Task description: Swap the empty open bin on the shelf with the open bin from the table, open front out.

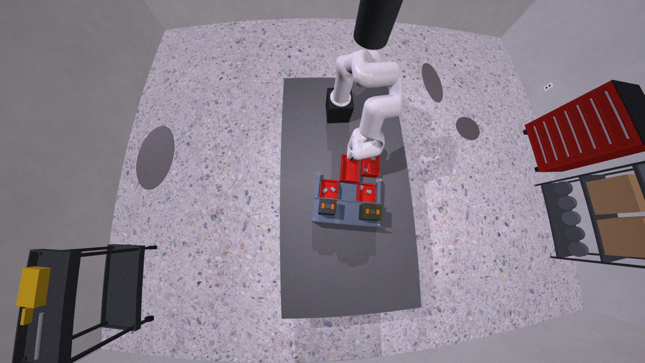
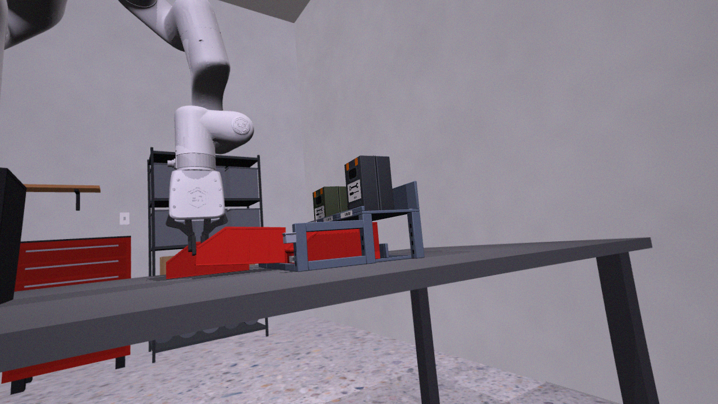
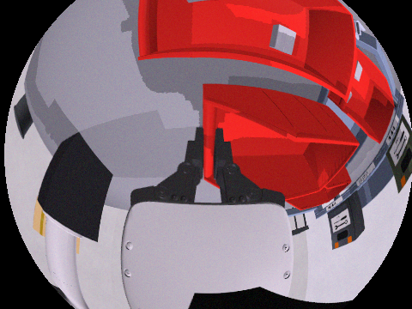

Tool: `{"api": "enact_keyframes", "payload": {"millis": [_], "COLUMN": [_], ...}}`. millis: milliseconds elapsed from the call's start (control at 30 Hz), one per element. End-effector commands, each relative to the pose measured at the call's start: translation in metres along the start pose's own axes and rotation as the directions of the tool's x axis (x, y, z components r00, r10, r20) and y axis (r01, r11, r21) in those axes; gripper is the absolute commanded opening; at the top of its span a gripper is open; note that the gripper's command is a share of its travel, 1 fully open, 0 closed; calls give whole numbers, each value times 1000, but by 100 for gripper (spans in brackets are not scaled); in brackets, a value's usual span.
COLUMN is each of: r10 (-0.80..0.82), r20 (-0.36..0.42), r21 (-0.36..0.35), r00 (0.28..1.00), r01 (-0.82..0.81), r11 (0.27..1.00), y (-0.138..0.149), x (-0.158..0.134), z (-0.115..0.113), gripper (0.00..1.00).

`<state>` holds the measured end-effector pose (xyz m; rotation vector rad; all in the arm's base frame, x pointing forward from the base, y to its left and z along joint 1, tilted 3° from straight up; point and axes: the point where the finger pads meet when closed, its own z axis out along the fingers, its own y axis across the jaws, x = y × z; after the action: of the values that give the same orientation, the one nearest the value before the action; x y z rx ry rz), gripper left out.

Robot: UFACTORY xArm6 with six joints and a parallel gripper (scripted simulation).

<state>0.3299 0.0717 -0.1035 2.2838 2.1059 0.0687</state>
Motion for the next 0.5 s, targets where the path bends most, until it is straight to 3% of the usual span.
{"api": "enact_keyframes", "payload": {"millis": [0, 467], "r10": [0, 0], "r20": [0, 0], "r21": [-2, -2], "r00": [1000, 1000], "r01": [0, 0], "r11": [1000, 1000], "y": [-6, -22], "x": [0, 0], "z": [-1, -1], "gripper": [0, 0]}}
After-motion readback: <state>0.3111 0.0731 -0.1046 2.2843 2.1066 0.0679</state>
